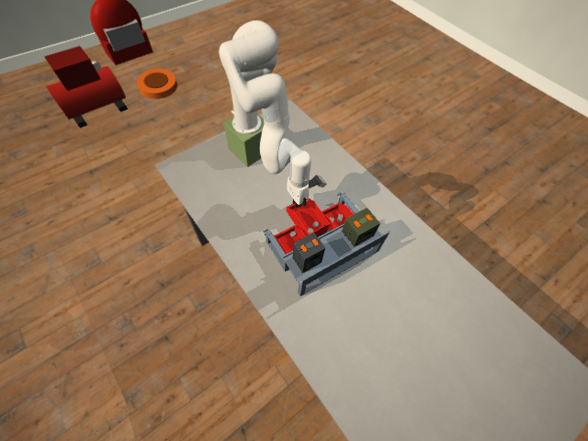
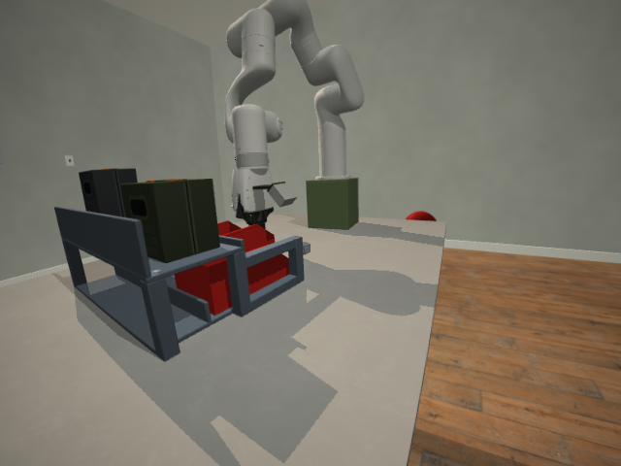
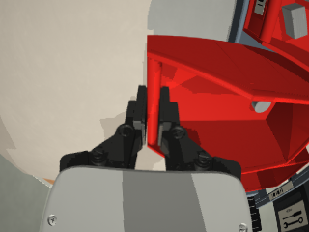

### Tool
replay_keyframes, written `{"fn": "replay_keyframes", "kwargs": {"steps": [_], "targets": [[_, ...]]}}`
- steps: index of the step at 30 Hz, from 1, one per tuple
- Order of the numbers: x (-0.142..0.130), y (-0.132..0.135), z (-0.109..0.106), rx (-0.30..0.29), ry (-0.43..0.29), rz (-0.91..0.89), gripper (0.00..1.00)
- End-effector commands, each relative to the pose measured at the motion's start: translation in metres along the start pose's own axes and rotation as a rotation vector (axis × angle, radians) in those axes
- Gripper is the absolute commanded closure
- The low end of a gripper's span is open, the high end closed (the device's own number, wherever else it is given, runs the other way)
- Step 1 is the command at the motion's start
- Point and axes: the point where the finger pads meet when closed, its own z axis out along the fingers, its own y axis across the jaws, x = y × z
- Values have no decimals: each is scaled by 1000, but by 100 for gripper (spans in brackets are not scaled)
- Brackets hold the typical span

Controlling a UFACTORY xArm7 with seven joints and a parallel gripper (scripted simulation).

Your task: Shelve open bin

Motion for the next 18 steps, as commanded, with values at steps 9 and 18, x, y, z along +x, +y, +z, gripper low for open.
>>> {"fn": "replay_keyframes", "kwargs": {"steps": [9, 18], "targets": [[0, 11, -1, -4, 0, 0, 100], [0, 19, -1, -4, 0, 0, 100]]}}
